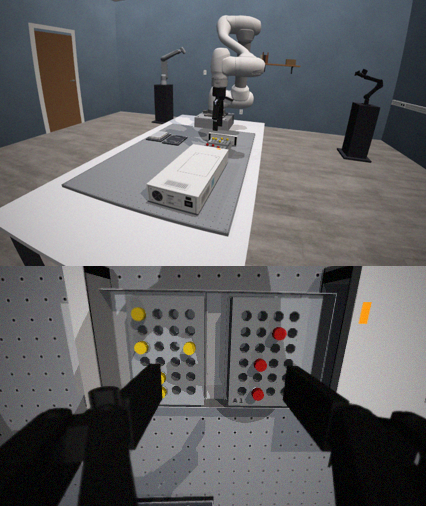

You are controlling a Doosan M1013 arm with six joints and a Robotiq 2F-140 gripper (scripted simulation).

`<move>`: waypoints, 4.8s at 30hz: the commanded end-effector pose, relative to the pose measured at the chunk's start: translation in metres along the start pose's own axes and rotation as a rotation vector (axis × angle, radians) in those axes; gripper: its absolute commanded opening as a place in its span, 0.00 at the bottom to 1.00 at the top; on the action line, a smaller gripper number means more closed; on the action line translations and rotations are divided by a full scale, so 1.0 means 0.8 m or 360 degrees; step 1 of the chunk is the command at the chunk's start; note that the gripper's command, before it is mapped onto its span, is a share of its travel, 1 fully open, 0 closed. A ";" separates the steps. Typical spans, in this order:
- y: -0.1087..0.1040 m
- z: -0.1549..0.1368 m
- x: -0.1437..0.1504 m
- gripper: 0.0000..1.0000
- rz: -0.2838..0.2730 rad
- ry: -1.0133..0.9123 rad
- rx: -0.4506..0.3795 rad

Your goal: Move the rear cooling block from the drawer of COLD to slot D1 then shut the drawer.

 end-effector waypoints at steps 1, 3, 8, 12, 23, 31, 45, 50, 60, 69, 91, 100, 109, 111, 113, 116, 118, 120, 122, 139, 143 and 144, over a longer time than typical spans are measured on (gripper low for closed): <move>0.002 -0.006 0.025 0.66 0.0005 -0.0002 -0.0004; 0.002 -0.008 0.035 0.66 0.0005 -0.0002 -0.0004; 0.003 -0.009 0.050 0.66 0.0005 -0.0002 -0.0004; 0.003 -0.011 0.070 0.66 0.0005 -0.0002 -0.0004; 0.005 -0.013 0.088 0.66 0.0003 0.0001 -0.0003; 0.003 -0.011 0.080 0.66 -0.0002 0.0002 -0.0003; 0.003 -0.008 0.075 0.66 -0.0003 0.0003 -0.0003; 0.003 -0.006 0.074 0.66 -0.0003 0.0002 -0.0003; 0.003 -0.006 0.073 0.66 -0.0003 0.0001 -0.0003; 0.004 -0.007 0.072 0.66 0.0000 0.0002 -0.0001; 0.004 -0.006 0.071 0.66 0.0000 0.0002 -0.0001; 0.021 -0.004 0.069 0.66 0.0003 0.0001 -0.0004; 0.033 -0.004 0.069 0.66 0.0003 0.0001 -0.0003; 0.035 -0.004 0.070 0.66 0.0001 0.0001 -0.0003; 0.040 -0.004 0.069 0.66 0.0004 0.0001 -0.0003; 0.045 -0.004 0.069 0.66 0.0003 0.0001 -0.0003; 0.048 -0.004 0.069 0.66 0.0003 0.0001 -0.0003; 0.051 -0.004 0.069 0.66 0.0003 0.0001 -0.0003; 0.055 -0.004 0.069 0.66 0.0003 0.0001 -0.0003; 0.079 -0.004 0.069 0.66 0.0003 0.0001 -0.0003; 0.083 -0.004 0.069 0.66 0.0003 0.0001 -0.0003; 0.083 -0.004 0.071 0.66 -0.0001 0.0001 -0.0003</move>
Point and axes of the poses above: the point where the finger pads meet when closed, its own y axis out along the fingers, its own x axis across the jaws, z = x × y, the point moved 9 cm from there along -y, back along the fingers, and after that the axes turned 6 degrees about -y, right-handed, at the moved point
